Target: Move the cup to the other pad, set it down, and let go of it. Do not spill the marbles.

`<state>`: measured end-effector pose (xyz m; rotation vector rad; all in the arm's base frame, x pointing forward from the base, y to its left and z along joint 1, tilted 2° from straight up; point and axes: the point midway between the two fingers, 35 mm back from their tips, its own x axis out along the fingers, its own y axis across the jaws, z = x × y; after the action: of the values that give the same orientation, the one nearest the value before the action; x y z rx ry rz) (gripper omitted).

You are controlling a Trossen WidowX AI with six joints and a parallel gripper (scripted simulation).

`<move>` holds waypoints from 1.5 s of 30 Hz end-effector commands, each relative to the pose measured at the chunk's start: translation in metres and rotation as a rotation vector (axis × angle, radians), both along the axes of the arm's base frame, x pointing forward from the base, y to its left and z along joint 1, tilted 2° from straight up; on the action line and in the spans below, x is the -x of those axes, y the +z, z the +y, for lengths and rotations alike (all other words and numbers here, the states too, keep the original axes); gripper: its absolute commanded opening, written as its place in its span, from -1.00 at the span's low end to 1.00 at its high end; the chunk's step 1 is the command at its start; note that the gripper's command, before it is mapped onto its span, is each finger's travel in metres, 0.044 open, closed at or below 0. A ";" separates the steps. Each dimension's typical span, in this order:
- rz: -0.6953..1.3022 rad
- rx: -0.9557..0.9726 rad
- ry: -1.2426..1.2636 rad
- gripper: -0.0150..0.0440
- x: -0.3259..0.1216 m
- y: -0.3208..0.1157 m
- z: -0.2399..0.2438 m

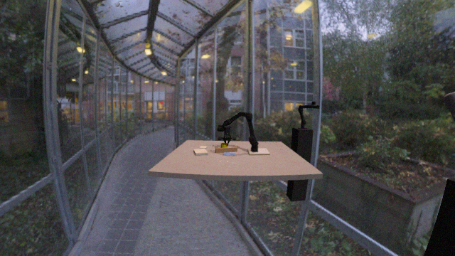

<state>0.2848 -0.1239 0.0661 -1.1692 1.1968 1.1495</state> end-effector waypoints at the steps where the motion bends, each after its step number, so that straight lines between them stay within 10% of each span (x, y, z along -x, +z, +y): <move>1: 0.000 0.000 0.000 -0.31 0.000 0.000 0.000; 5: 0.000 0.000 0.000 0.01 0.000 0.000 0.000; 45: -0.002 -0.002 0.001 0.01 0.002 0.043 -0.001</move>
<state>0.2830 -0.1252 0.1031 -1.1623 1.2010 1.1513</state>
